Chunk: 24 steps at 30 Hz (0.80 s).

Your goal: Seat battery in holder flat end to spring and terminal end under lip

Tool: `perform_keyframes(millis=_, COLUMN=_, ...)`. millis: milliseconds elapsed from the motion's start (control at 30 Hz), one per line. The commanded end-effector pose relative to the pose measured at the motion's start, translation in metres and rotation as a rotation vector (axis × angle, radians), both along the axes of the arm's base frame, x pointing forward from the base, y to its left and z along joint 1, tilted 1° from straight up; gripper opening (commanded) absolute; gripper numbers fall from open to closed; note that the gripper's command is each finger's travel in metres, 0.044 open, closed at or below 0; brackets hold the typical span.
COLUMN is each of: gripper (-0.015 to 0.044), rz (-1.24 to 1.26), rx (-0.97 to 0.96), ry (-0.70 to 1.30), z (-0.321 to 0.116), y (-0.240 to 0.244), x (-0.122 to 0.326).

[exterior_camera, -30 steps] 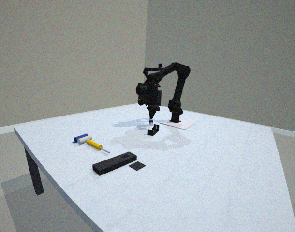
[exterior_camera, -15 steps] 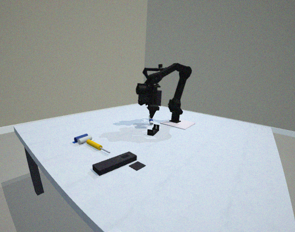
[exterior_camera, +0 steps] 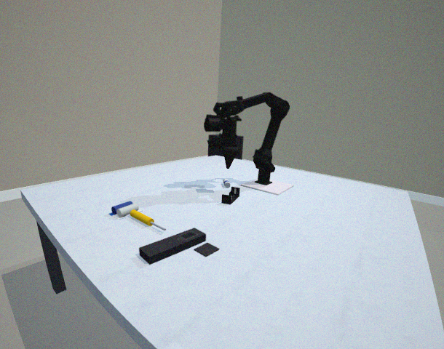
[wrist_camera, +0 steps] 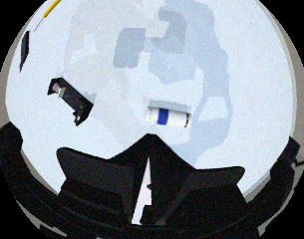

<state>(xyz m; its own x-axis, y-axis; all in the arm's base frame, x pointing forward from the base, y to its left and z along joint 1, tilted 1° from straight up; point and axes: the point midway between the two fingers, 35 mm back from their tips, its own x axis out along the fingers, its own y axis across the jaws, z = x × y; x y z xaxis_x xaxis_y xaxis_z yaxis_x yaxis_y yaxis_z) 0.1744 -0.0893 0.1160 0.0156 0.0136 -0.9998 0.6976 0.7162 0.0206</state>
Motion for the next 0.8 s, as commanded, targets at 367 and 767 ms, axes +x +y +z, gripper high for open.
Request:
perform_keyframes(millis=367, gripper=0.0000, rz=0.001, rx=-0.004, ry=-0.008, z=0.034, y=0.001, x=-0.003)
perform_keyframes(millis=767, gripper=0.0236, rz=-0.786, rx=0.008, ry=0.000, z=0.001, y=-0.009, x=-0.009)
